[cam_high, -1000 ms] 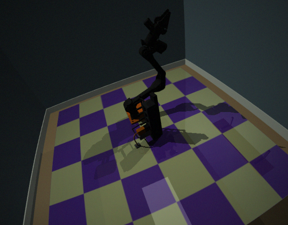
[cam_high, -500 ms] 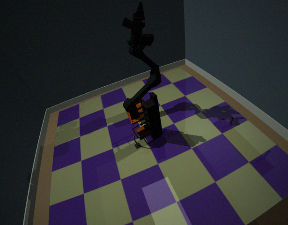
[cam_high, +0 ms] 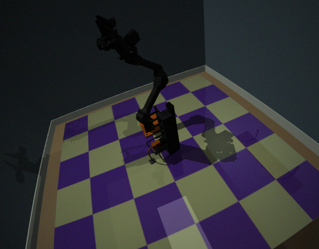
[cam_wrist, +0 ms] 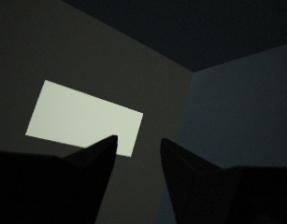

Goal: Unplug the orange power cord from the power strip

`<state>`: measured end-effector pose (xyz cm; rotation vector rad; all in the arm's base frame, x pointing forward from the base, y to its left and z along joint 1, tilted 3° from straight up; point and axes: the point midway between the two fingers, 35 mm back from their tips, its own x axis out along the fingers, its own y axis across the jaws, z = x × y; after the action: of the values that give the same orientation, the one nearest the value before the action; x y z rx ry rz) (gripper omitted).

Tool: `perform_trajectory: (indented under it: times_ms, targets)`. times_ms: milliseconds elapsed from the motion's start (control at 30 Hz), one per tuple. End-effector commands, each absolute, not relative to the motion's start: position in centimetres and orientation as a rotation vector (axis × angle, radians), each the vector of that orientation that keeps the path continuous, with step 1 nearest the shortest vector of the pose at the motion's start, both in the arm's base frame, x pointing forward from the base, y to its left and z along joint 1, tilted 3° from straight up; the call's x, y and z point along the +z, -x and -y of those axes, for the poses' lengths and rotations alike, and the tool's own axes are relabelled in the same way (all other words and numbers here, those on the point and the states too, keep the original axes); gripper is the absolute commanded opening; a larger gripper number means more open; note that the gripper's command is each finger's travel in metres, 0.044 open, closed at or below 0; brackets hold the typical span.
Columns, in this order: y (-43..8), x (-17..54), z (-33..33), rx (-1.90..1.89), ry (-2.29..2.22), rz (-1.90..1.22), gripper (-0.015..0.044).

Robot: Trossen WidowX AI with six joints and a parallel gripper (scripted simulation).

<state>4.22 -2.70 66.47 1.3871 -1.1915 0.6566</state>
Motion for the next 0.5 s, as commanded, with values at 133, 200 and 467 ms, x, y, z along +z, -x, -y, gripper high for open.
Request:
perform_trajectory:
  times_ms: [133,200,467]
  targets:
    - [-10.6,62.7,10.7,0.355,-1.57,1.105,0.016]
    - [-12.1,61.5,12.1,0.281,-1.613,1.074,0.016]
    - [-20.0,53.9,17.1,-0.095,-1.767,0.834,0.016]
